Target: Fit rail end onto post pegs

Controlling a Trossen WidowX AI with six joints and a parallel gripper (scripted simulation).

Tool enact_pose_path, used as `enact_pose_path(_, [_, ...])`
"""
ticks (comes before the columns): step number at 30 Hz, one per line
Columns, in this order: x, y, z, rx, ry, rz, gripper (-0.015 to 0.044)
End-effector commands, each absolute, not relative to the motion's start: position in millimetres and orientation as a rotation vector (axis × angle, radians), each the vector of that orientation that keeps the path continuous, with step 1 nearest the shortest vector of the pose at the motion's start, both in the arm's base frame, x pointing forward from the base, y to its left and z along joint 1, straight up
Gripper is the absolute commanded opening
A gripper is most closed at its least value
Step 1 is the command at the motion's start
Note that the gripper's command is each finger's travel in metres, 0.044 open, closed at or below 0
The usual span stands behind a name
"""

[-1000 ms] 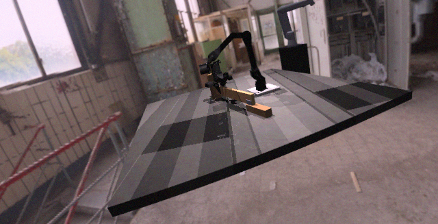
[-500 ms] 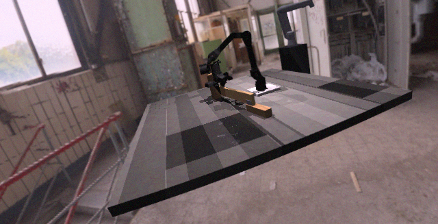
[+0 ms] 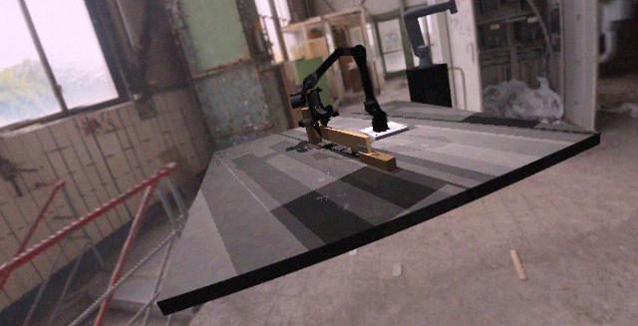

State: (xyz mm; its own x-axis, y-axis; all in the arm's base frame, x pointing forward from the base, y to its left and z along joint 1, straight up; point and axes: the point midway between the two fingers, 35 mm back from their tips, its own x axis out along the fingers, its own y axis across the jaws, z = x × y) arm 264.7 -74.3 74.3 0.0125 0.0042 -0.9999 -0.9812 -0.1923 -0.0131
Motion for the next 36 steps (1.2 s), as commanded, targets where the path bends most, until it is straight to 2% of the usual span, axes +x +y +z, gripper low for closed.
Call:
enact_pose_path(1, [266.5,-77.6,77.1,-1.367,1.103,1.33,0.0])
enact_pose_path(36, [267.2,-81.2,75.8,-1.367,1.103,1.33,0.0])
